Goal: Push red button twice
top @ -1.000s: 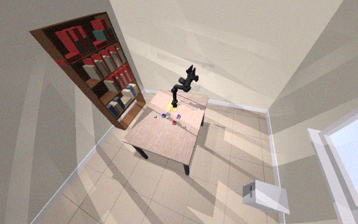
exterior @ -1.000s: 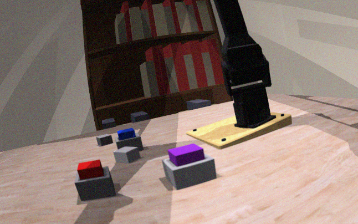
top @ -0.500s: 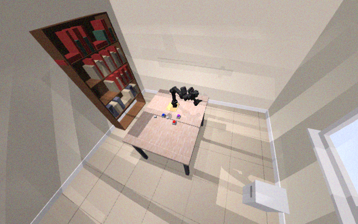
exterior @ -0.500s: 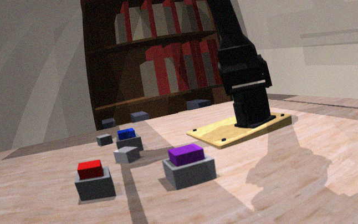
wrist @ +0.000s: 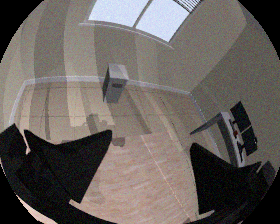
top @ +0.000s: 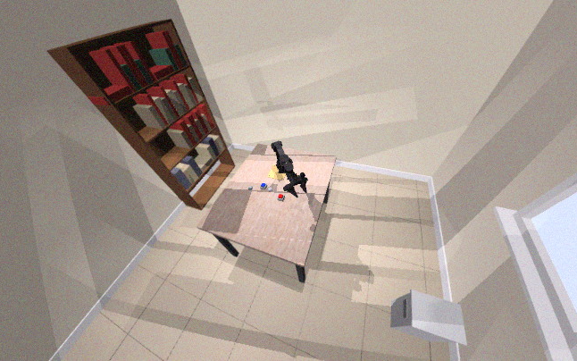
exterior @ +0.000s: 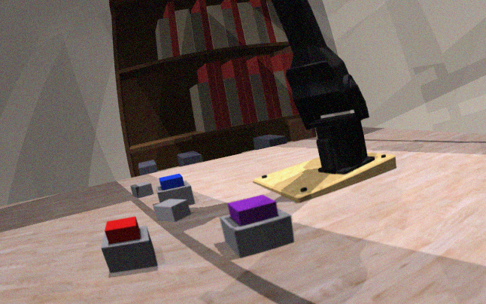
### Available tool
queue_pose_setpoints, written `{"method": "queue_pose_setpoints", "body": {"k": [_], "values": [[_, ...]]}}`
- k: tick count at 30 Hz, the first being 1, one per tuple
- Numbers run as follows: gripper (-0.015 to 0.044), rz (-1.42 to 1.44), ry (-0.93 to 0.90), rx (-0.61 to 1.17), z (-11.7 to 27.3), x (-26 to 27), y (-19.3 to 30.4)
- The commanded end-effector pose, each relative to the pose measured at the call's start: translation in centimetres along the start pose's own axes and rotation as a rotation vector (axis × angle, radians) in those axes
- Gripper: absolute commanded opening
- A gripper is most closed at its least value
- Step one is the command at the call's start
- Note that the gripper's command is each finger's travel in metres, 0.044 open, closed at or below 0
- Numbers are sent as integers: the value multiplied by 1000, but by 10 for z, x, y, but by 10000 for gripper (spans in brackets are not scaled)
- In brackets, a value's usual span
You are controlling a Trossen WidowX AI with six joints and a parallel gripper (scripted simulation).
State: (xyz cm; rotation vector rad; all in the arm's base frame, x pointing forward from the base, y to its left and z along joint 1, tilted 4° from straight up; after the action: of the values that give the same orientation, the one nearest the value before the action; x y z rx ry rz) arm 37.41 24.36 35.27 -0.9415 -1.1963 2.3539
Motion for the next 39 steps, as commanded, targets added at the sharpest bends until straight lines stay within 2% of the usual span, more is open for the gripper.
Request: {"method": "queue_pose_setpoints", "body": {"k": [1,7,13,21,28,35,39], "values": [[400,-325,1,288,13,-3,64],[400,-765,96,697,47,3,146],[400,-1144,291,1089,99,17,204],[400,-1156,300,1102,101,17,206],[216,-1156,300,1102,72,37,254],[32,-1156,300,1102,71,37,256],[20,-1156,300,1102,71,37,256]]}}
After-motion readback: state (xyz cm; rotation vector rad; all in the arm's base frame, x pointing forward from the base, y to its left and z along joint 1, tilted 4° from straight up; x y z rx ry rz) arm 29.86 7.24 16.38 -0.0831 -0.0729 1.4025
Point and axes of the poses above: the point midway between the two fingers, 35 mm back from their tips, its own z axis back along the fingers, its own x axis across the jaws, y = z × x, the point moved 5 cm from there along z, back along the fingers, and after that the axes turned 2 degrees about -z, right-handed, at the moved point
